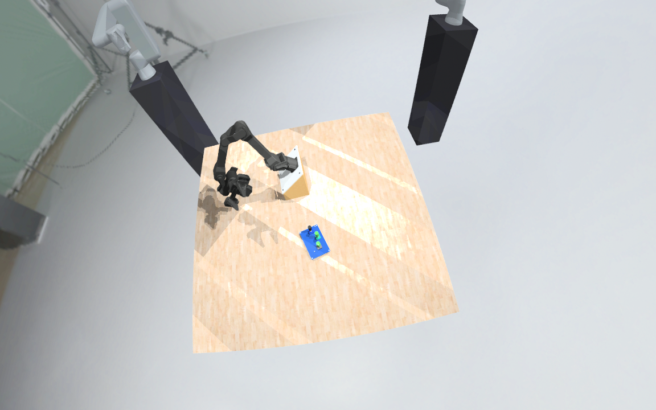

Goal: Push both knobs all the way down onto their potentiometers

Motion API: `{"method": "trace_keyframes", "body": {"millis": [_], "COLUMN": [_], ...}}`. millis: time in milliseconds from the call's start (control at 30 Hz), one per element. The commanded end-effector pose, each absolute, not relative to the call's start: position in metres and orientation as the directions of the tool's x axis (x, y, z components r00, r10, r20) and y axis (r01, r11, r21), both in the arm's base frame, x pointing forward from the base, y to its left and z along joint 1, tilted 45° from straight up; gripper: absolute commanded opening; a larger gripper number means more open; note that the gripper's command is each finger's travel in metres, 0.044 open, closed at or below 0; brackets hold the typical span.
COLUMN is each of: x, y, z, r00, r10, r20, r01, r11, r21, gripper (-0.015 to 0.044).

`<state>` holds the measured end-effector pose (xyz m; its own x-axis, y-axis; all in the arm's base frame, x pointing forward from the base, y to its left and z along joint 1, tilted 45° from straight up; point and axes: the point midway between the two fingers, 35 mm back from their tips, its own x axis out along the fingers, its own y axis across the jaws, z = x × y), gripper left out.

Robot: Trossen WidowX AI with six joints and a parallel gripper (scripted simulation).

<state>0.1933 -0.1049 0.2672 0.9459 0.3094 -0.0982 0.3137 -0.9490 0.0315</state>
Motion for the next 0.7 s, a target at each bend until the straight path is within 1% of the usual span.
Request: {"method": "trace_keyframes", "body": {"millis": [0, 233, 467, 667], "x": [0.194, 0.204, 0.21, 0.218], "y": [-0.105, -0.101, -0.104, -0.099], "z": [0.267, 0.246, 0.225, 0.205], "r00": [0.945, 0.902, 0.845, 0.774], "r10": [0.311, 0.375, 0.398, 0.441], "r20": [-0.101, -0.213, -0.358, -0.455], "r01": [0.316, 0.403, 0.481, 0.582], "r11": [-0.948, -0.909, -0.858, -0.778], "r21": [0.033, 0.108, 0.181, 0.236], "gripper": [0.0374, 0.019, 0.0006, 0.0]}}
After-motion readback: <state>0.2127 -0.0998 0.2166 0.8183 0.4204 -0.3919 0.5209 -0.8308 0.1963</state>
